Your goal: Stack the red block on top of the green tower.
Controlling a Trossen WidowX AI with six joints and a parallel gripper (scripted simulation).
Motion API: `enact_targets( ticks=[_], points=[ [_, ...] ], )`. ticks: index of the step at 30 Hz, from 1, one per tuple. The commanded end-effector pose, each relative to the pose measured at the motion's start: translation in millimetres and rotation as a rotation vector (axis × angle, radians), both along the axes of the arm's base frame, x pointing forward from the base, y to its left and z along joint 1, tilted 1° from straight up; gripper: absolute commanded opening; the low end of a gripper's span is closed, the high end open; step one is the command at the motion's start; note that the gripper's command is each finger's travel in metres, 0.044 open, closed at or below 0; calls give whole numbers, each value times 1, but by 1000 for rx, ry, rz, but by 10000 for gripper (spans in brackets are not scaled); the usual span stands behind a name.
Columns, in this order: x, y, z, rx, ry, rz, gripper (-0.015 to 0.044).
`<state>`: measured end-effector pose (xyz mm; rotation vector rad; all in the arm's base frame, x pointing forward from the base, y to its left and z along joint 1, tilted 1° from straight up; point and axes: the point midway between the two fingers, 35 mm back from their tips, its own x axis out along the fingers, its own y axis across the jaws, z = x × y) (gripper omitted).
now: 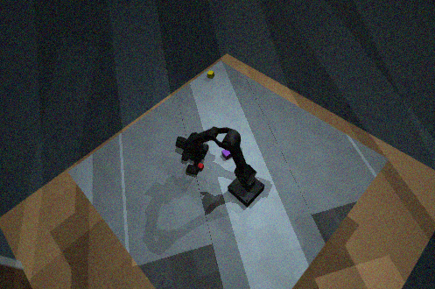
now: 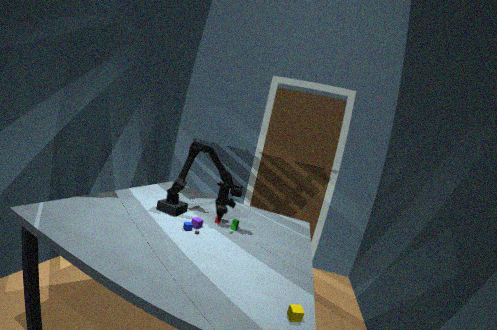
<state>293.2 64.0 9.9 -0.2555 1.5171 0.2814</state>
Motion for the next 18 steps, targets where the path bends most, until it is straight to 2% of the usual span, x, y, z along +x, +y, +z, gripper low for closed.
enact_targets(
  ticks=[1, 18],
  points=[
    [-2, -1, -10, -6, 11, 1, 440],
    [-2, -1, -17, -6, 11, 1, 440]
  ],
)
